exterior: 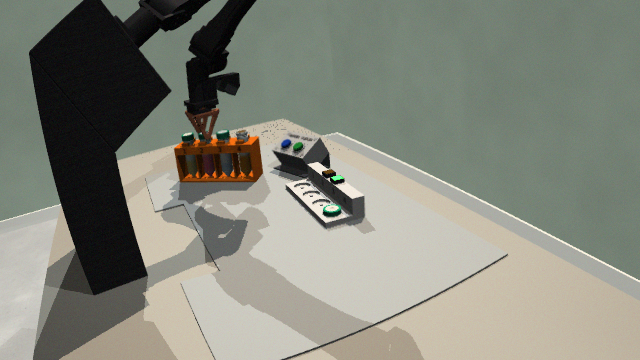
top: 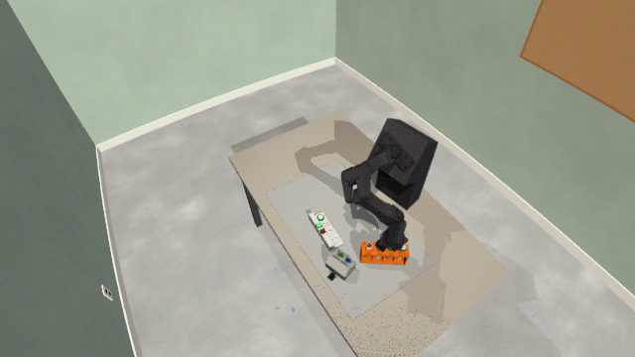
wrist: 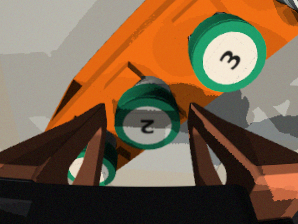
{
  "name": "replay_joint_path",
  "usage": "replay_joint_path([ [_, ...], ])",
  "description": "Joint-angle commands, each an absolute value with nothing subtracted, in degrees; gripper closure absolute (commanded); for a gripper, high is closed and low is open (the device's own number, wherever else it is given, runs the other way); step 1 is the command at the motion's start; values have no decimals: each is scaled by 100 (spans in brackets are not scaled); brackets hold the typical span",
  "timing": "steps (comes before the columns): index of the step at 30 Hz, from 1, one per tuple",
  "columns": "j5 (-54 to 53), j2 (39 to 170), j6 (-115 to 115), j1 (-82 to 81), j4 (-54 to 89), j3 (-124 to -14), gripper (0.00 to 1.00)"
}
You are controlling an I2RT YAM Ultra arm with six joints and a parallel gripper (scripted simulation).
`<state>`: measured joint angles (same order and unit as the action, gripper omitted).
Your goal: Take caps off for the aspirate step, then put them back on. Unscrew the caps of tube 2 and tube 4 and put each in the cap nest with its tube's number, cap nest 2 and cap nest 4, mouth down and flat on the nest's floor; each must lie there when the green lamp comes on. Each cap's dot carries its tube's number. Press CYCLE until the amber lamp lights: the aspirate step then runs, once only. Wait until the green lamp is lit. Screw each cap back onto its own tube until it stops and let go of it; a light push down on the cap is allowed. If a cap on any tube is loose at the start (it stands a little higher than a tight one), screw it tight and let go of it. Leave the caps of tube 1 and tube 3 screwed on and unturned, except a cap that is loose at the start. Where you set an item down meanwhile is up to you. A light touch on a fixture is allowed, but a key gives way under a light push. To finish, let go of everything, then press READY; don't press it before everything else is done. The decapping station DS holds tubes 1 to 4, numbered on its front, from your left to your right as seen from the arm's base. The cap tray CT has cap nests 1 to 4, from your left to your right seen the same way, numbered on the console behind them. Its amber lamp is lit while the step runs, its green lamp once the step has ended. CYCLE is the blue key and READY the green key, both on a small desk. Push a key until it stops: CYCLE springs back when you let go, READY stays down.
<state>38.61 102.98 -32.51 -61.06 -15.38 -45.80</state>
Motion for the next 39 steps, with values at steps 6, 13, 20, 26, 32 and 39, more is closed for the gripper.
replay_joint_path([
  [6, 3864, 10262, -530, -6131, -1536, -4590, 51],
  [13, 3863, 10260, 1381, -6130, -1532, -4593, 51],
  [20, 3861, 10259, 3292, -6129, -1533, -4592, 51],
  [26, 3861, 10258, 4724, -6129, -1533, -4591, 51],
  [32, 3859, 10262, 4809, -6125, -1537, -4592, 51],
  [39, 3859, 10262, 4808, -6126, -1537, -4592, 100],
])
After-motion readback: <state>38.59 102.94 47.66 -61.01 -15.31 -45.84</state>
